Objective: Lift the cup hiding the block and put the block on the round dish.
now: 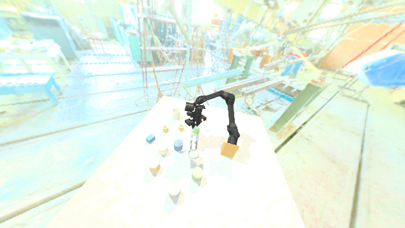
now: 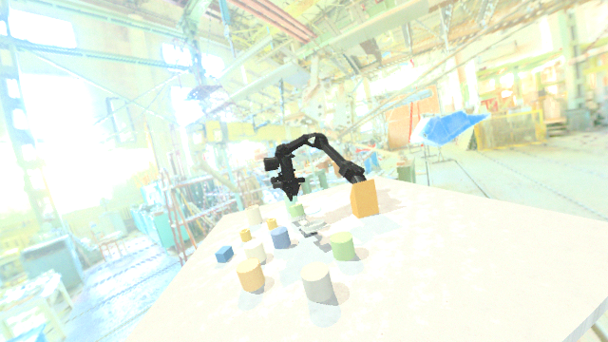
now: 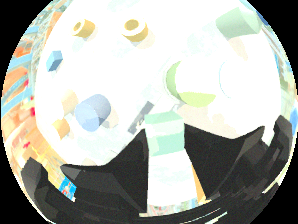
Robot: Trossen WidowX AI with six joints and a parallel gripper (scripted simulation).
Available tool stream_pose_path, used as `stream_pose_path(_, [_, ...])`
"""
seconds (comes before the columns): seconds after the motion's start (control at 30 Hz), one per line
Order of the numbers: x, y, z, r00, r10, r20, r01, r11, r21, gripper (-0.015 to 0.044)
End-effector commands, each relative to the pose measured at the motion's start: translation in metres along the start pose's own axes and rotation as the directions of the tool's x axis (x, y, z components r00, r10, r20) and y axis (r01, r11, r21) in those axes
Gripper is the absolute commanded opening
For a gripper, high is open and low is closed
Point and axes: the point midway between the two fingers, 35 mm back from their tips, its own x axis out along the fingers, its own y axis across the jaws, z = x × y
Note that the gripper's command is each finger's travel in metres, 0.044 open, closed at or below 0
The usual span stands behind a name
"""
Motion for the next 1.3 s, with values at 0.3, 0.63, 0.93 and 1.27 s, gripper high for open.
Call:
stream_pose_path(0.3, [0.011,-0.055,0.023,1.000,-0.001,0.015,0.001,1.000,0.009,0.0000])
stream_pose_path(0.63, [0.017,-0.097,0.030,0.999,-0.022,0.032,0.022,1.000,0.000,0.0000])
stream_pose_path(0.93, [0.024,-0.143,0.035,0.996,-0.071,0.048,0.070,0.997,0.012,0.0000])
stream_pose_path(1.27, [0.030,-0.195,0.033,0.988,-0.143,0.057,0.141,0.989,0.031,0.0000])
